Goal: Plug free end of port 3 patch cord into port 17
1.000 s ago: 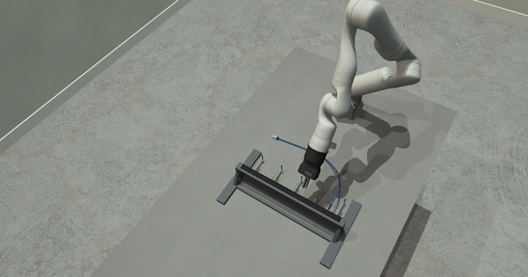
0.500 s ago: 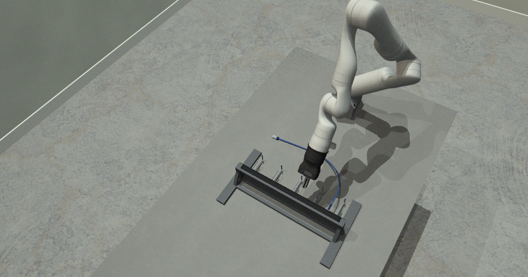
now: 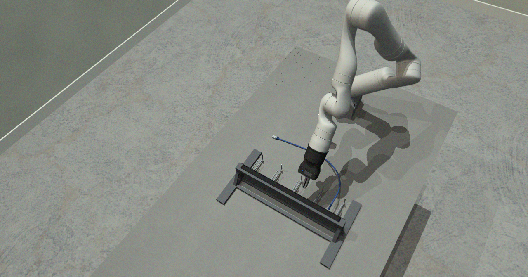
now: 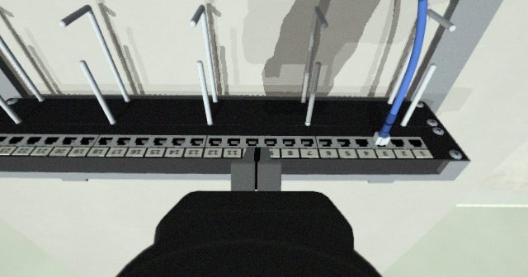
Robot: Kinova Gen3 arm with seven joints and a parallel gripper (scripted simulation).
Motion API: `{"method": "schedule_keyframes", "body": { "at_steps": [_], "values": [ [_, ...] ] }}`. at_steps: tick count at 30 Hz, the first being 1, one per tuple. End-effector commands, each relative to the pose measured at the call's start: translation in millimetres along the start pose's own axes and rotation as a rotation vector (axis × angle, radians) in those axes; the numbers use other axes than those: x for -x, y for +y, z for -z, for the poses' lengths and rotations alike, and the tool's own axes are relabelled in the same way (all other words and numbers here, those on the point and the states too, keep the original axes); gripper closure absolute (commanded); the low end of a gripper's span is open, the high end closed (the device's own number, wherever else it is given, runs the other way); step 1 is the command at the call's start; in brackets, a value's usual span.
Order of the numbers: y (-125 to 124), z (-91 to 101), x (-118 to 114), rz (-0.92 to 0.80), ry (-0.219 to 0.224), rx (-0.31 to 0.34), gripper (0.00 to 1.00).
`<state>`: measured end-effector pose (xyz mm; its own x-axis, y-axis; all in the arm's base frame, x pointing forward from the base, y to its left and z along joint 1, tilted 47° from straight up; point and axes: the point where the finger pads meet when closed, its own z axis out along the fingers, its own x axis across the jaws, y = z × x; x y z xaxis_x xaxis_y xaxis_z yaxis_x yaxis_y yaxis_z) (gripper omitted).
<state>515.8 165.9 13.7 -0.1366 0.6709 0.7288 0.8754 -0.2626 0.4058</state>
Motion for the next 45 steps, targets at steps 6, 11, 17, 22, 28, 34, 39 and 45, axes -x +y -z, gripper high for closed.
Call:
{"method": "schedule_keyframes", "body": {
  "at_steps": [6,11,17,22,28,34,39,45],
  "values": [
    [-3,18.0,-1,0.013,0.002,-0.007,1.00],
    [-3,45.6,-1,0.013,0.002,-0.008,1.00],
    [-3,87.9,-1,0.012,0.002,-0.008,1.00],
    [-4,122.4,2,0.008,-0.003,-0.010,1.00],
    [-5,138.5,2,0.007,-0.004,-0.010,1.00],
    [-5,139.0,1,0.010,-0.002,-0.013,1.00],
    [-2,139.1,6,0.011,-0.004,-0.008,1.00],
    [-2,139.1,21,0.007,-0.002,-0.007,1.00]
  ]
}}
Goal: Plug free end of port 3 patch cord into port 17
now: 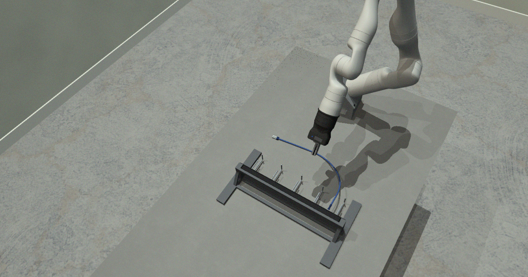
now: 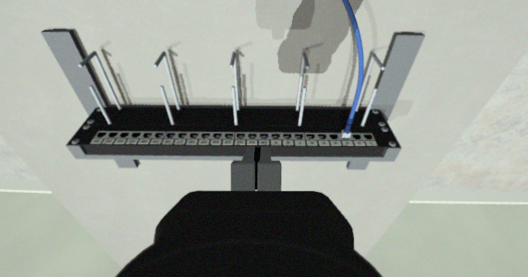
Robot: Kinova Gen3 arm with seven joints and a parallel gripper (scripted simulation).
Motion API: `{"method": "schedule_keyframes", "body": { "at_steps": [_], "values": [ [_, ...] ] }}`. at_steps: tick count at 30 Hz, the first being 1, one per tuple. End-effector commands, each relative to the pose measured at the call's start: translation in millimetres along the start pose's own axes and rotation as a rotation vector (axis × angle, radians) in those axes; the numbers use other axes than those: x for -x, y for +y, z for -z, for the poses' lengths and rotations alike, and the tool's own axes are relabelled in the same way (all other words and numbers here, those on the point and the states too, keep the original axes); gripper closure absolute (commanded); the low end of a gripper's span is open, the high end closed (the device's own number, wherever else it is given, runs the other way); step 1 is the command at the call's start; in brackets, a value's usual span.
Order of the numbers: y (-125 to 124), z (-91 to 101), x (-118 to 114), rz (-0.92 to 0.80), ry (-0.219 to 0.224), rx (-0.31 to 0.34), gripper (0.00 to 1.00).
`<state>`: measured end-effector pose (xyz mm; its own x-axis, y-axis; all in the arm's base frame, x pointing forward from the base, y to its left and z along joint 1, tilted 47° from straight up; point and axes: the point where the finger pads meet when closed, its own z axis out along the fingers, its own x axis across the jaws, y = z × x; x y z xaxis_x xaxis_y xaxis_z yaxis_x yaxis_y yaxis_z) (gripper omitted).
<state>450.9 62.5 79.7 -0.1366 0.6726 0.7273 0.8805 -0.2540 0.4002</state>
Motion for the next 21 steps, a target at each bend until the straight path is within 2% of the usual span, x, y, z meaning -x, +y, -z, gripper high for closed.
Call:
{"method": "schedule_keyframes", "body": {
  "at_steps": [1,14,21],
  "values": [
    [1,0.8,8,0.006,0.000,0.004,1.00],
    [0,0.2,71,0.007,0.000,0.001,1.00],
    [0,1.0,86,0.010,-0.002,0.002,1.00]
  ]
}}
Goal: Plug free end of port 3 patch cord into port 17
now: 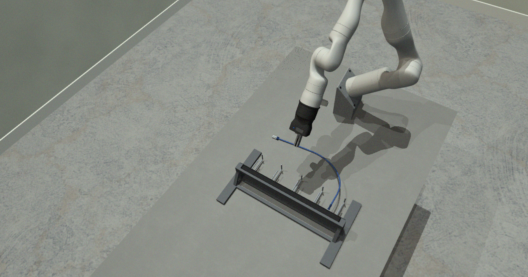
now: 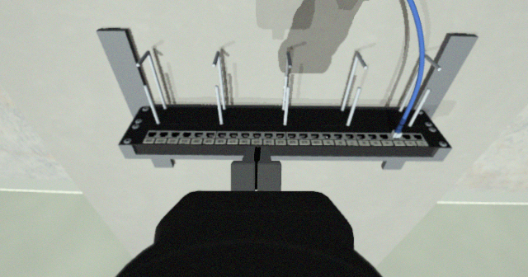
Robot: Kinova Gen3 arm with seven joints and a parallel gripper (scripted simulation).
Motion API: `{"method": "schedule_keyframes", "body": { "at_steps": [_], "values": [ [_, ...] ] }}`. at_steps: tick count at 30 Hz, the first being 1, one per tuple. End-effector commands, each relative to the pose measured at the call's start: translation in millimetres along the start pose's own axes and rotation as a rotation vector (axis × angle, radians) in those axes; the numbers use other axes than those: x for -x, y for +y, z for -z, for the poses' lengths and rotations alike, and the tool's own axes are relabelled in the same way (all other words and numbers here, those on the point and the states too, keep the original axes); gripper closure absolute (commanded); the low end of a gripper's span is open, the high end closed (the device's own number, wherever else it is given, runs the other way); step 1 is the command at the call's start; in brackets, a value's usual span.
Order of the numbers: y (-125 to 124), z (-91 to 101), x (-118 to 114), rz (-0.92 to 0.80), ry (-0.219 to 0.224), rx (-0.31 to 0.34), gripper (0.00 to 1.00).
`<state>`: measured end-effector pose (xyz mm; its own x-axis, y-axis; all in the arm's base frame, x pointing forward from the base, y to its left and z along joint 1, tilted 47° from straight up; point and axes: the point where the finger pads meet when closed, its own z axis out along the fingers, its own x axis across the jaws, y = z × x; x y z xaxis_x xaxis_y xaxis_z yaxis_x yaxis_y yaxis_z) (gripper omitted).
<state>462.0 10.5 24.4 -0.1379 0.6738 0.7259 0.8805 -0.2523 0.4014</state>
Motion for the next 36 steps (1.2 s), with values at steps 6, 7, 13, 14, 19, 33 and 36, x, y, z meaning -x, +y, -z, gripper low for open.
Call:
{"method": "schedule_keyframes", "body": {
  "at_steps": [6,7,13,14,19,33,36],
  "values": [
    [1,0.6,15,0.008,-0.004,0.005,1.00],
    [0,0.5,14,0.008,-0.004,0.004,1.00],
    [2,-3.8,16,0.008,-0.010,0.010,1.00],
    [2,-3.8,16,0.008,-0.010,0.010,1.00],
    [3,-25.3,17,0.008,-0.010,0.011,1.00],
    [2,-122.8,16,0.006,-0.007,0.010,1.00],
    [2,-135.7,16,0.007,-0.008,0.010,1.00]
  ]
}}
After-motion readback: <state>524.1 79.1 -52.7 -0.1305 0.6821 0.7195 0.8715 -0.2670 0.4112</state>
